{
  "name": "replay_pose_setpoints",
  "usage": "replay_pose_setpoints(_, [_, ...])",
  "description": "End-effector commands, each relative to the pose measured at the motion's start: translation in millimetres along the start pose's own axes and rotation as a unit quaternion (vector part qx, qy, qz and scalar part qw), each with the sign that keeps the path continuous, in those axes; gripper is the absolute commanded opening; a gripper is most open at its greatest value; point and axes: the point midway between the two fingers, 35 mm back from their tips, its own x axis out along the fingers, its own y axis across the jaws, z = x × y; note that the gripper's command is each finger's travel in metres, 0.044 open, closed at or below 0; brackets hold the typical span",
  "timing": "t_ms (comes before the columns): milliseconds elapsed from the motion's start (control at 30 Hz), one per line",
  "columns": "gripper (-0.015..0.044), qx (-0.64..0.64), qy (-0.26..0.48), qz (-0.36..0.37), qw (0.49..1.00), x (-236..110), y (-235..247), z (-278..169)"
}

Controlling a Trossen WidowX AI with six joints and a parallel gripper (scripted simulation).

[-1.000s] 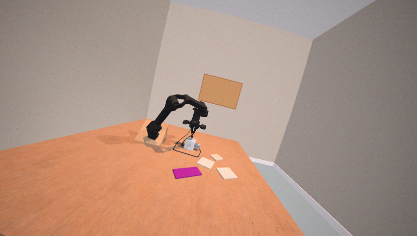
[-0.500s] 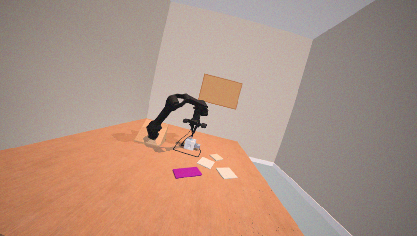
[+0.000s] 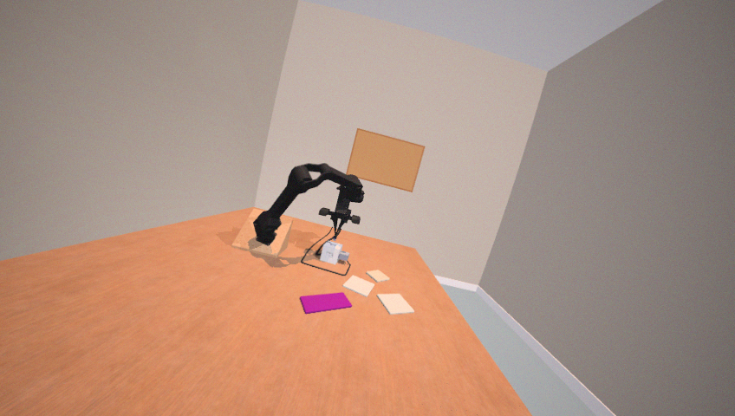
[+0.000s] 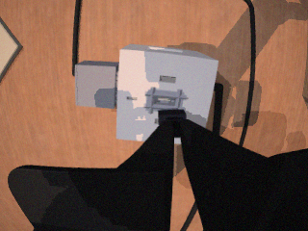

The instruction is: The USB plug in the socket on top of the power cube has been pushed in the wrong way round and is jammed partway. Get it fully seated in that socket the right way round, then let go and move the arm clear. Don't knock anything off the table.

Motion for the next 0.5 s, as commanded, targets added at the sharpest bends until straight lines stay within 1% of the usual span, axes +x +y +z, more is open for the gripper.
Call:
replay_pose_setpoints(0, [0.0000,-0.057,0.001,0.000,0.998,0.4,0.0,-0.2])
replay_pose_setpoints(467, [0.0000,-0.238,0.001,0.000,0.971,0.4,0.0,-0.2])
